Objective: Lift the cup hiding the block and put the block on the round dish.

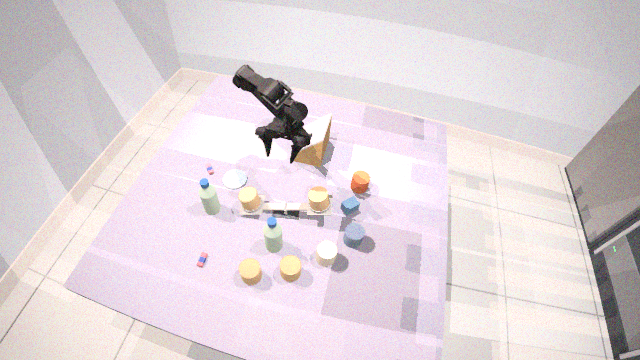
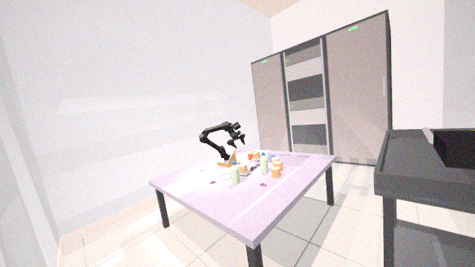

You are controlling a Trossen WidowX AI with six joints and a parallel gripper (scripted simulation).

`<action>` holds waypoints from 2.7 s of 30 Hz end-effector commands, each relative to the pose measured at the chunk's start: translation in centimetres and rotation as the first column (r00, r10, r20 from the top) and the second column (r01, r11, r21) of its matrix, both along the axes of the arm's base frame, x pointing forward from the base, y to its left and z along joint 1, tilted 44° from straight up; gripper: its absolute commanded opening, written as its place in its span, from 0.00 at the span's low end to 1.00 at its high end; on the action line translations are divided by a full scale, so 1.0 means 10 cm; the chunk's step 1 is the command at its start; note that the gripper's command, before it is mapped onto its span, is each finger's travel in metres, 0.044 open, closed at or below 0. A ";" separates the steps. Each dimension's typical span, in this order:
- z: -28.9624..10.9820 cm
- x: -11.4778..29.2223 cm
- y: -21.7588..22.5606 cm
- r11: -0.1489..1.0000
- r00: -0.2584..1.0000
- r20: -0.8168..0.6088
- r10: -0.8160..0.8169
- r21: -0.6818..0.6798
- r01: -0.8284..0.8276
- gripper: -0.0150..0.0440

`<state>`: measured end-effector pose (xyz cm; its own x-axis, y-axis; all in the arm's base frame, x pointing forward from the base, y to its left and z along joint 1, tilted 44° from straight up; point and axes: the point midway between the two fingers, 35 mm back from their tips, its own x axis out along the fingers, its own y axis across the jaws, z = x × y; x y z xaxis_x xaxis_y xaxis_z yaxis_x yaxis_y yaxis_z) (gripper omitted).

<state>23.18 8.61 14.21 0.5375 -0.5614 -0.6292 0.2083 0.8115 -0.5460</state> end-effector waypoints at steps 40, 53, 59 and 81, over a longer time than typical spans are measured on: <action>-0.01 0.97 -1.36 0.353 0.322 0.147 -0.935 0.443 0.824 1.00; -0.13 0.97 -1.48 0.353 0.322 0.148 -0.935 0.443 0.824 1.00; -0.20 0.98 -1.54 0.353 0.322 0.147 -0.935 0.443 0.824 1.00; -0.46 0.98 -1.79 0.354 0.322 0.149 -0.935 0.443 0.824 1.00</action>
